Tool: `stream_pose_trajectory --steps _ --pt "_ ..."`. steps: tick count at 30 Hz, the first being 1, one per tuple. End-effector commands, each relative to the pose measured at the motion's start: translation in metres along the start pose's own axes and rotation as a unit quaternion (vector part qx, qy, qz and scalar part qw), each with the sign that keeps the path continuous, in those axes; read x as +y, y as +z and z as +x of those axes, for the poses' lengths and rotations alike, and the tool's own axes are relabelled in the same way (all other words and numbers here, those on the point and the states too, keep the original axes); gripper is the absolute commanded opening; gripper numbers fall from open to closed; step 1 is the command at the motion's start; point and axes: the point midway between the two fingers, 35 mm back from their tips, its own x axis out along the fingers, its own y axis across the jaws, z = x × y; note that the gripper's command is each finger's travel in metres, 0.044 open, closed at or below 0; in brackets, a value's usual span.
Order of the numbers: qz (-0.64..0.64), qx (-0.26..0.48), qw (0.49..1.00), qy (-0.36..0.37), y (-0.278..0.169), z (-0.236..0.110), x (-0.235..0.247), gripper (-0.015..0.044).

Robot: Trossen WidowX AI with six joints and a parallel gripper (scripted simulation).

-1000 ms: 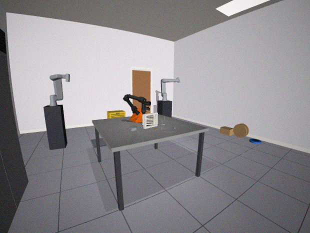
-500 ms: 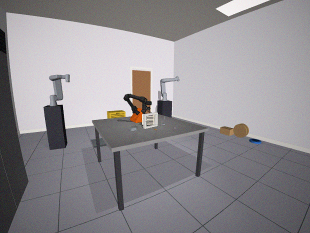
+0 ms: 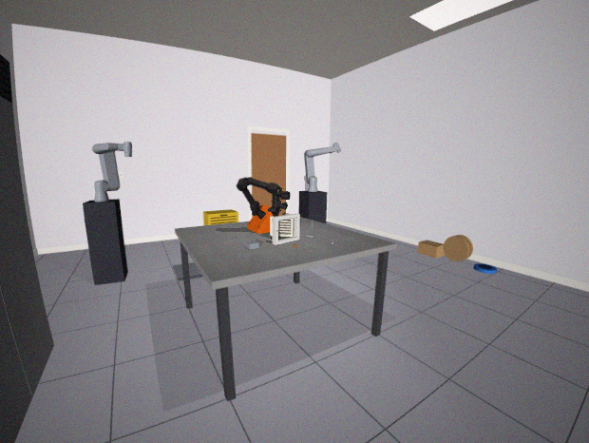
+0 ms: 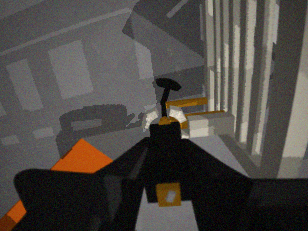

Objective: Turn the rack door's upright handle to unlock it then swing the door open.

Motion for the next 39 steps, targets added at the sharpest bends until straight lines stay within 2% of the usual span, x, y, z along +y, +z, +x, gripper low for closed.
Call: stream_pose_trajectory --steps 1,22,39 --pt "0.04 -0.002 0.999 0.0 0.003 0.0 0.008 0.0011" --pt "0.194 -0.002 0.981 0.002 0.022 0.0 0.05 0.0011" --pt "0.328 -0.003 0.945 0.003 0.05 -0.001 0.082 0.0011"
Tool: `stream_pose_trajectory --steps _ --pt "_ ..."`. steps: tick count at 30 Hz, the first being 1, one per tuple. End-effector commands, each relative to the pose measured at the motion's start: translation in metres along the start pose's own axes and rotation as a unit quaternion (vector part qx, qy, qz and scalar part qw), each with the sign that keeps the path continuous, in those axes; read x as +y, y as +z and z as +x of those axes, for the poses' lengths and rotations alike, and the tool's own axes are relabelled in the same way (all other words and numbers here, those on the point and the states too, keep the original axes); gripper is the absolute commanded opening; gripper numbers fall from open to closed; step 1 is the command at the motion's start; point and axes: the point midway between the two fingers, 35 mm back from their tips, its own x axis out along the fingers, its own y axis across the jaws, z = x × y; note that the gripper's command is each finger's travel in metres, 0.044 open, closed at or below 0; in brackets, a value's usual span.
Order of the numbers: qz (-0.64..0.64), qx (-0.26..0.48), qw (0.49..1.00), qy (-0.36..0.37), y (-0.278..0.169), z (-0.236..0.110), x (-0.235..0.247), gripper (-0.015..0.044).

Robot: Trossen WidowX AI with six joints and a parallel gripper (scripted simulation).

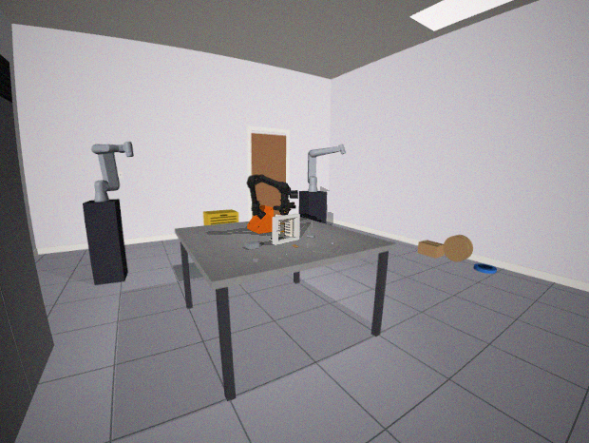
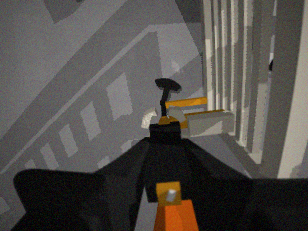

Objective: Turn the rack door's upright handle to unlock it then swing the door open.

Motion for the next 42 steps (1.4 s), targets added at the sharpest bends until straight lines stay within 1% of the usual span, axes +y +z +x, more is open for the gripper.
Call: stream_pose_trajectory --steps 1,19,29,30,42 --pt "0.044 0.0 0.999 0.002 0.003 0.0 0.01 0.0011" --pt "0.055 0.0 0.998 0.002 0.004 0.0 0.014 0.0011" --pt "0.055 0.0 0.998 0.002 0.004 0.0 0.014 0.0273" --pt "0.055 0.0 0.998 0.002 0.004 0.0 0.014 0.0283" --pt "0.054 -0.001 0.999 0.003 0.005 -0.016 0.015 0.0283"
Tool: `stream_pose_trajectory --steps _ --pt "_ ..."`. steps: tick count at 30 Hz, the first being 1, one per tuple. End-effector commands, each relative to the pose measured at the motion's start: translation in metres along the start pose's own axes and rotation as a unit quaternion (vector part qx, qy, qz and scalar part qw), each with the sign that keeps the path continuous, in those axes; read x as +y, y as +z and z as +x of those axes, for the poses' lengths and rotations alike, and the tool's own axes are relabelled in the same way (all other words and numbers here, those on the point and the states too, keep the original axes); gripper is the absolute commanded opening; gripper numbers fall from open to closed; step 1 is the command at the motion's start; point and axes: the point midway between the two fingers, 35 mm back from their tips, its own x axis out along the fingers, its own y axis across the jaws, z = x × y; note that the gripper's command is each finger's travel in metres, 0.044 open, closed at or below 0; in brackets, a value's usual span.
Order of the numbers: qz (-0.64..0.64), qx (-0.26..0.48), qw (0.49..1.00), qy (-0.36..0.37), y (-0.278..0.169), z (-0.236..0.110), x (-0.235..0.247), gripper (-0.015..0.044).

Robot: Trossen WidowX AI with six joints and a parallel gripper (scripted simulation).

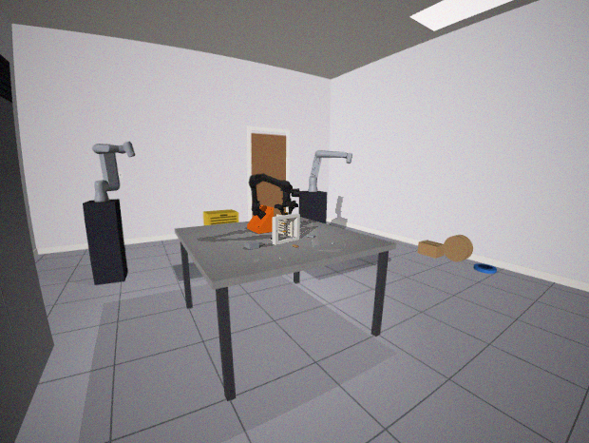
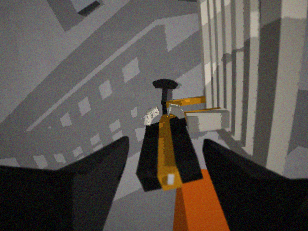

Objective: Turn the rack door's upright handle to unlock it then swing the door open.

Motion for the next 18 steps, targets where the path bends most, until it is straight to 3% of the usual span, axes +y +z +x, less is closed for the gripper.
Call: stream_pose_trajectory --steps 1,18 --pt "0.002 0.002 1.0 0.001 0.0 -0.006 0.001 0.0283" --pt "0.002 0.002 1.0 0.002 0.0 -0.032 0.001 0.0283"
